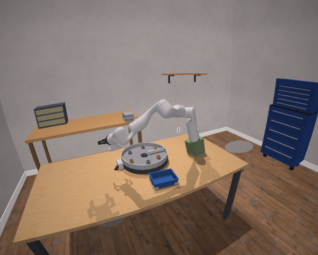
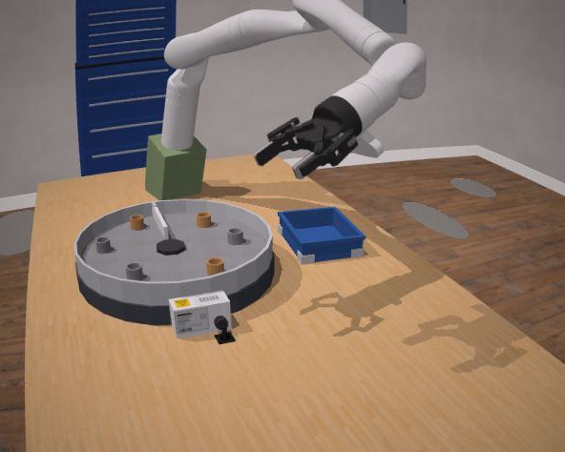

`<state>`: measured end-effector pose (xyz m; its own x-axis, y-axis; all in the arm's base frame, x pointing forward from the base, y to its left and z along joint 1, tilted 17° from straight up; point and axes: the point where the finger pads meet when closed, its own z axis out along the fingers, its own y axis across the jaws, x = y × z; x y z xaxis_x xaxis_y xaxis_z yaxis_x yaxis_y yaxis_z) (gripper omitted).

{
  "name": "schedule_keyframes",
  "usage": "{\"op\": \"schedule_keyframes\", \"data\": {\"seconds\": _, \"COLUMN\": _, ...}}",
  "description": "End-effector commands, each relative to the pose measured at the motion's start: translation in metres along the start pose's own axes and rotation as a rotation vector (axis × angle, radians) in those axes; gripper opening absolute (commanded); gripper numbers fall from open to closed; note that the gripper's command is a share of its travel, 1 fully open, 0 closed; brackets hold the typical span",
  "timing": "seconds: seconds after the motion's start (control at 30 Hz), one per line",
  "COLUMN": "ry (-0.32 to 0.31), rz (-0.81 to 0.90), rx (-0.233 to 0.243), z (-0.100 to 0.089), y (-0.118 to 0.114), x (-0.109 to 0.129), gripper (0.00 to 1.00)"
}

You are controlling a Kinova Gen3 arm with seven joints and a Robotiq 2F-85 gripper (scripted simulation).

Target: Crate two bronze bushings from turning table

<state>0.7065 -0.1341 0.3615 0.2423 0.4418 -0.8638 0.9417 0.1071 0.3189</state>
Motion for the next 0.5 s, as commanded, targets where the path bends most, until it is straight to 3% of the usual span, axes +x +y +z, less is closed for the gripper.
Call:
{"op": "schedule_keyframes", "data": {"seconds": 0.0, "ry": 0.005, "rz": 0.004, "rx": -0.008, "z": -0.007, "y": 0.001, "x": -0.002, "gripper": 1.0}}
{"op": "schedule_keyframes", "data": {"seconds": 0.17, "ry": 0.001, "rz": 0.002, "rx": -0.002, "z": -0.032, "y": -0.05, "x": -0.006, "gripper": 1.0}}
{"op": "schedule_keyframes", "data": {"seconds": 0.47, "ry": 0.001, "rz": 0.002, "rx": -0.002, "z": -0.032, "y": -0.05, "x": -0.006, "gripper": 1.0}}
